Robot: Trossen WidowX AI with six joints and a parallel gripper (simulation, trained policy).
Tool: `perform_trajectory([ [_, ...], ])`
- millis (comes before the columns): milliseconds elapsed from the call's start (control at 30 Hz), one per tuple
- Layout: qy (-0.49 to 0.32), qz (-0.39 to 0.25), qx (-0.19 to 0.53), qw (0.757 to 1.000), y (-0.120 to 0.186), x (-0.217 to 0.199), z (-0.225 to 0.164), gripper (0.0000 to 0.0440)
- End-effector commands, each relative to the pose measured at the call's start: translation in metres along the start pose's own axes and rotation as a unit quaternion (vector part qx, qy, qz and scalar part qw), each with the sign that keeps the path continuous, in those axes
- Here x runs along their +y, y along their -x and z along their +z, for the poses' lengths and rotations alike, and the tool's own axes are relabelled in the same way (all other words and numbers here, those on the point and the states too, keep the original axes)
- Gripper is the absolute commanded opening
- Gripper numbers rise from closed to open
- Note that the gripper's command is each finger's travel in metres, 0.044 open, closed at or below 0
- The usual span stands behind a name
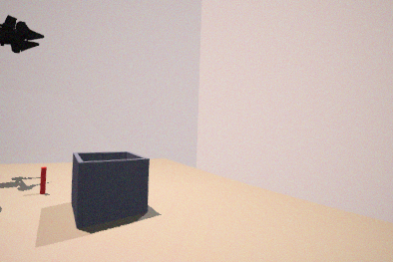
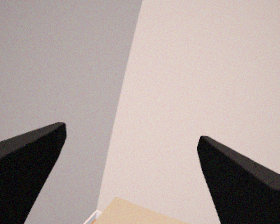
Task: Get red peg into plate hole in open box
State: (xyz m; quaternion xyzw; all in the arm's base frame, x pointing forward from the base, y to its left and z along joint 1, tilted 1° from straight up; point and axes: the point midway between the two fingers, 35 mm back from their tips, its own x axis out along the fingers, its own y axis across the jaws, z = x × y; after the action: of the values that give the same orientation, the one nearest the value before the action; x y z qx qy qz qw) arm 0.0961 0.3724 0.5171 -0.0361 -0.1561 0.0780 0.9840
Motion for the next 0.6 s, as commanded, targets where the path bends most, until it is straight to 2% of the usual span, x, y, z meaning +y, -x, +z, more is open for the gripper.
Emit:
perform_trajectory([
  [0,-0.005,0.001,-0.006,1.0,-0.002,0.001,0.001,0.0417],
  [100,-0.03,0.003,-0.026,0.999,-0.018,0.0,0.001,0.044],
  [267,-0.06,0.003,-0.047,0.997,-0.063,-0.015,-0.007,0.044],
  [567,-0.093,0.021,-0.019,0.995,-0.13,-0.045,-0.051,0.044],
])
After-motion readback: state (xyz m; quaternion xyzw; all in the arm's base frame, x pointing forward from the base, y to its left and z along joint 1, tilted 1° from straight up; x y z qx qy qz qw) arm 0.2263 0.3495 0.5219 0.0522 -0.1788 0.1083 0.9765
